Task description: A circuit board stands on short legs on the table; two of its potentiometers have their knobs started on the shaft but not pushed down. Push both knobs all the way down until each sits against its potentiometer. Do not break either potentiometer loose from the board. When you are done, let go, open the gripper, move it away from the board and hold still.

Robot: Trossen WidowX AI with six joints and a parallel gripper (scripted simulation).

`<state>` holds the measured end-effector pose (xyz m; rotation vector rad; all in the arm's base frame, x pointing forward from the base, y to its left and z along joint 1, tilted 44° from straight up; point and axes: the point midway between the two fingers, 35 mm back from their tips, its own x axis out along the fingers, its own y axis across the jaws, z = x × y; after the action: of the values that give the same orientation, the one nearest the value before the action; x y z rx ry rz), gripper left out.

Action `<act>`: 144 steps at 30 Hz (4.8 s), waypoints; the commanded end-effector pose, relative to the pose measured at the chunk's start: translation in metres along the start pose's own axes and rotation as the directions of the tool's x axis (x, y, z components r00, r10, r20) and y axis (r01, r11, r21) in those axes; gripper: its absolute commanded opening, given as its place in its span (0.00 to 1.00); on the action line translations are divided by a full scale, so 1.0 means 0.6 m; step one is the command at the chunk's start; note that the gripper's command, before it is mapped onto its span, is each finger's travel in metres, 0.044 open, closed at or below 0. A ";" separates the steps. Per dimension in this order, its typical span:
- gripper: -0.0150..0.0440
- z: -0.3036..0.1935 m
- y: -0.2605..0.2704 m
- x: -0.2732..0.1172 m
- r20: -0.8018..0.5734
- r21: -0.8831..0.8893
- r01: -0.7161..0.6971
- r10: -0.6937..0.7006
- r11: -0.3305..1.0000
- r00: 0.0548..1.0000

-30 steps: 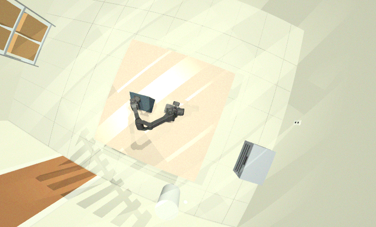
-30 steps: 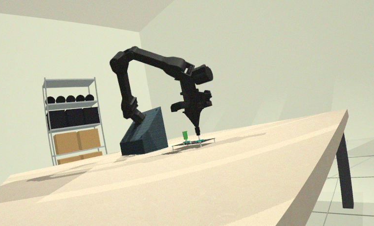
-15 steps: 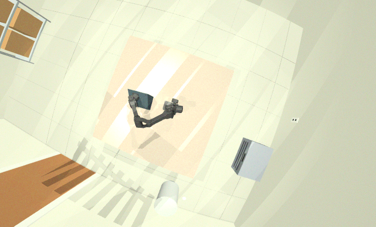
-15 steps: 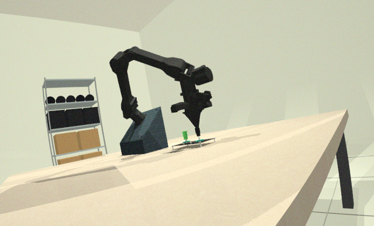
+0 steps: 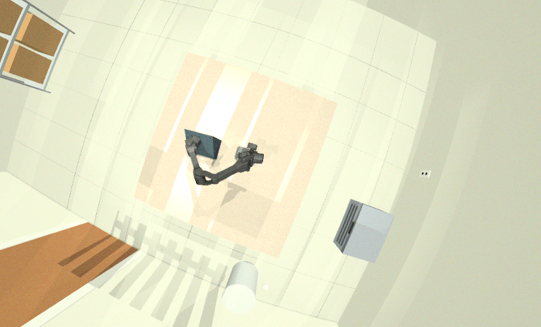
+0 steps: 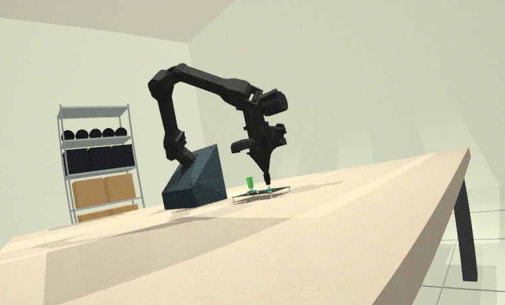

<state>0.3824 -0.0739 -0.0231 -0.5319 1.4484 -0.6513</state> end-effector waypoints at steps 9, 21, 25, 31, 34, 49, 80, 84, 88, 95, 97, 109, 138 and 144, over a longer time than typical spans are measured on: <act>0.25 0.001 -0.004 0.024 -0.014 0.016 0.003 -0.003 1.000 1.000; 0.25 0.001 -0.004 0.024 -0.014 0.016 0.003 -0.003 1.000 1.000; 0.25 0.001 -0.004 0.025 -0.014 0.016 0.003 -0.003 1.000 1.000; 0.25 0.001 -0.004 0.025 -0.014 0.016 0.003 -0.003 1.000 1.000; 0.25 0.001 -0.004 0.025 -0.014 0.016 0.003 -0.003 1.000 1.000; 0.25 0.001 -0.004 0.027 -0.014 0.016 0.003 -0.003 1.000 1.000; 0.25 0.000 -0.004 0.029 -0.014 0.016 0.003 -0.003 1.000 1.000; 0.25 0.000 -0.004 0.030 -0.014 0.016 0.003 -0.003 1.000 1.000; 0.25 0.000 -0.004 0.030 -0.014 0.016 0.003 -0.003 1.000 1.000; 0.25 0.000 -0.004 0.030 -0.014 0.016 0.003 -0.003 1.000 1.000; 0.25 0.000 -0.004 0.030 -0.014 0.016 0.003 -0.003 1.000 1.000; 0.25 0.001 -0.004 0.030 -0.014 0.016 0.003 -0.003 1.000 1.000; 0.65 -0.001 -0.003 -0.011 -0.012 0.012 0.003 -0.003 1.000 1.000; 0.92 -0.102 0.015 -0.043 -0.014 0.022 -0.008 0.008 1.000 1.000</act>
<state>0.3557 -0.0595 -0.0145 -0.5098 1.4486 -0.6714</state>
